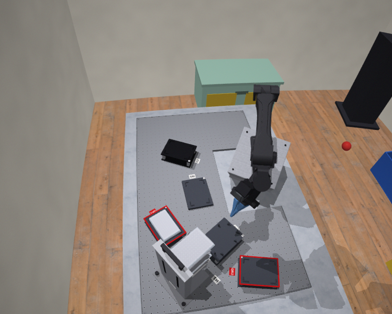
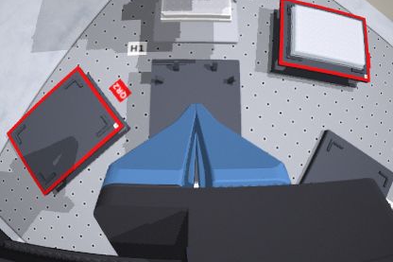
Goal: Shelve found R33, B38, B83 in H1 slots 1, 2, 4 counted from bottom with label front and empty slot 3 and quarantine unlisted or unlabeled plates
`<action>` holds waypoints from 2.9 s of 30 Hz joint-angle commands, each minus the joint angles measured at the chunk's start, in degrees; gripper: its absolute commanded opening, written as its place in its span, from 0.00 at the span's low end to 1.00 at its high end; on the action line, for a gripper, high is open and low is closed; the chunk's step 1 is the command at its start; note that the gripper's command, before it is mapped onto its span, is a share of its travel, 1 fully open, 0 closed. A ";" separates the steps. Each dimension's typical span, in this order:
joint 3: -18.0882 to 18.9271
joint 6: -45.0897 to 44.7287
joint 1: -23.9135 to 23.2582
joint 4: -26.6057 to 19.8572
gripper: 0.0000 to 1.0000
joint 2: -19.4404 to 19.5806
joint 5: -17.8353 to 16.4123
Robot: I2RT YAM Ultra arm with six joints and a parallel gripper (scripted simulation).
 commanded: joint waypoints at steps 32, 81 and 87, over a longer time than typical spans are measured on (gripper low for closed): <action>15.85 3.06 8.22 -19.61 1.00 -5.16 8.20; 17.63 3.40 8.99 -21.63 1.00 -5.23 9.16; 16.92 2.17 6.70 -18.85 1.00 -2.24 7.20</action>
